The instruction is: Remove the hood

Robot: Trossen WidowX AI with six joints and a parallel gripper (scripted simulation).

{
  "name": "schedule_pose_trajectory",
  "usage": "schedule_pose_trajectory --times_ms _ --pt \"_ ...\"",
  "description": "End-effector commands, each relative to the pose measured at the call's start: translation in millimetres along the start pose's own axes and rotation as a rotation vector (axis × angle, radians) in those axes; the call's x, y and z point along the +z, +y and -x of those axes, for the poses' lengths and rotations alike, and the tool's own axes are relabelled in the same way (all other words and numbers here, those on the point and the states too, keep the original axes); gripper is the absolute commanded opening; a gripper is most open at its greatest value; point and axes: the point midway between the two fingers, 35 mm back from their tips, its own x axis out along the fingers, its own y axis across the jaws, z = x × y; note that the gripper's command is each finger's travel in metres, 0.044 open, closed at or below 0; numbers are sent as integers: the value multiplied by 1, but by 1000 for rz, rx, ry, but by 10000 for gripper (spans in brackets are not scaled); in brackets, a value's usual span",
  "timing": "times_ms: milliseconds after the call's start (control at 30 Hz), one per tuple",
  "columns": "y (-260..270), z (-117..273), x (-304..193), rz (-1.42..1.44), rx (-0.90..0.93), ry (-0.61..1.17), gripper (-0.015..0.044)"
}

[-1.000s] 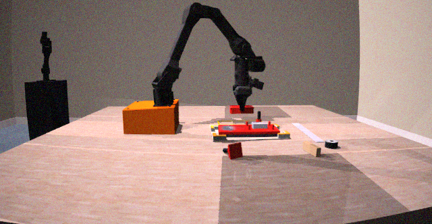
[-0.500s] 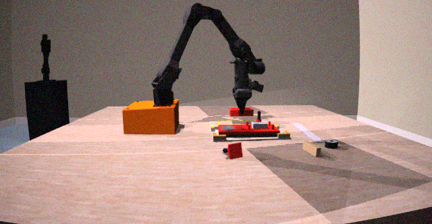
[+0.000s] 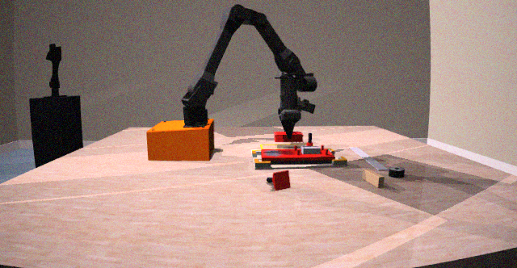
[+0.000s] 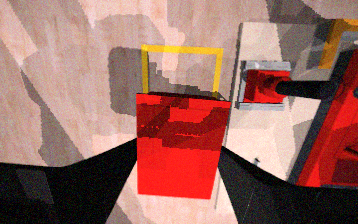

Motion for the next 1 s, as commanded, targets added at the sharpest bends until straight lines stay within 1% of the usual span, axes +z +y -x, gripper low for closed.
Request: schedule_pose_trajectory --times_ms 0,967 --pt "0 -4 -1 -3 3 4 0" --pt "0 -16 -1 -3 3 4 0"
